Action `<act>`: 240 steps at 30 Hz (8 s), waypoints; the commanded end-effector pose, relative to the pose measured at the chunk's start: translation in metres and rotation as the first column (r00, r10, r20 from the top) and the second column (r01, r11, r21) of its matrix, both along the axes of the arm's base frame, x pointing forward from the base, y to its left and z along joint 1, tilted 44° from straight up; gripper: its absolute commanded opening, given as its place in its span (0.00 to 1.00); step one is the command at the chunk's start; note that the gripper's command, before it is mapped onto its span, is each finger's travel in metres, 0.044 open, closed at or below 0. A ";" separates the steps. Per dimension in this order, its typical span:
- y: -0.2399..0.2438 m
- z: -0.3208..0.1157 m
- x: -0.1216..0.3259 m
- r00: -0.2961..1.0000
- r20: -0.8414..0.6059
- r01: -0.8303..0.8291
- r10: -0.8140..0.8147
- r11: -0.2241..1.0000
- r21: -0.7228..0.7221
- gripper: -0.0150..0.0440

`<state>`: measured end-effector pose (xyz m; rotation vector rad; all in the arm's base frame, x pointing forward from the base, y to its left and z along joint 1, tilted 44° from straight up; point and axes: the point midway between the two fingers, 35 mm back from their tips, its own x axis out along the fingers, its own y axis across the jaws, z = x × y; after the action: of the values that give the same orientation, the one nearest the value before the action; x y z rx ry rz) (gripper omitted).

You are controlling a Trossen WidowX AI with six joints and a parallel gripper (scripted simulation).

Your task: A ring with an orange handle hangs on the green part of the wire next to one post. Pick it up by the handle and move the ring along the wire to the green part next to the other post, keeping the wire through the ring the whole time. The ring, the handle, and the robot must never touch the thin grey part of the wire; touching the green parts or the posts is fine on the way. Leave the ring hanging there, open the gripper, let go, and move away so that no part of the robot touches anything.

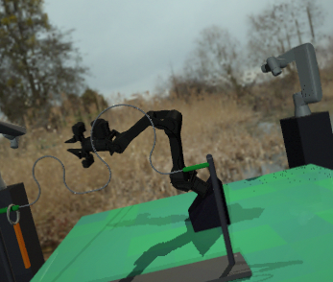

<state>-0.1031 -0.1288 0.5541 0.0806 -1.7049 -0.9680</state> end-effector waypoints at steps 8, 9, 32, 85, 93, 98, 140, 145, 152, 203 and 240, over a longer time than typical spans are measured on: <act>-0.144 -0.009 0.045 0.874 -0.454 0.041 0.170 0.908 0.418 0.53; -0.153 -0.011 0.050 0.851 -0.489 0.049 0.189 0.900 0.433 0.53; -0.291 -0.094 0.219 -0.087 -0.967 0.060 0.240 0.970 0.235 0.53; -0.275 -0.138 0.405 -0.400 -0.877 -0.376 -0.267 0.920 -0.108 0.53; -0.277 -0.138 0.418 -0.399 -0.877 -0.376 -0.267 0.920 -0.108 0.53; -0.279 -0.137 0.425 -0.399 -0.878 -0.376 -0.266 0.920 -0.109 0.53; -0.282 -0.138 0.466 -0.396 -0.879 -0.376 -0.266 0.920 -0.109 0.53; -0.282 -0.138 0.466 -0.396 -0.879 -0.376 -0.266 0.920 -0.109 0.53; -0.282 -0.138 0.466 -0.396 -0.879 -0.376 -0.266 0.920 -0.109 0.53; -0.271 -0.130 0.467 -0.401 -0.876 -0.383 -0.267 0.918 -0.105 0.00; -0.240 -0.147 0.422 -0.663 -0.745 -0.135 -0.072 0.991 0.025 0.00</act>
<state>0.3248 -0.3777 0.4078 -0.7568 0.3434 -0.2645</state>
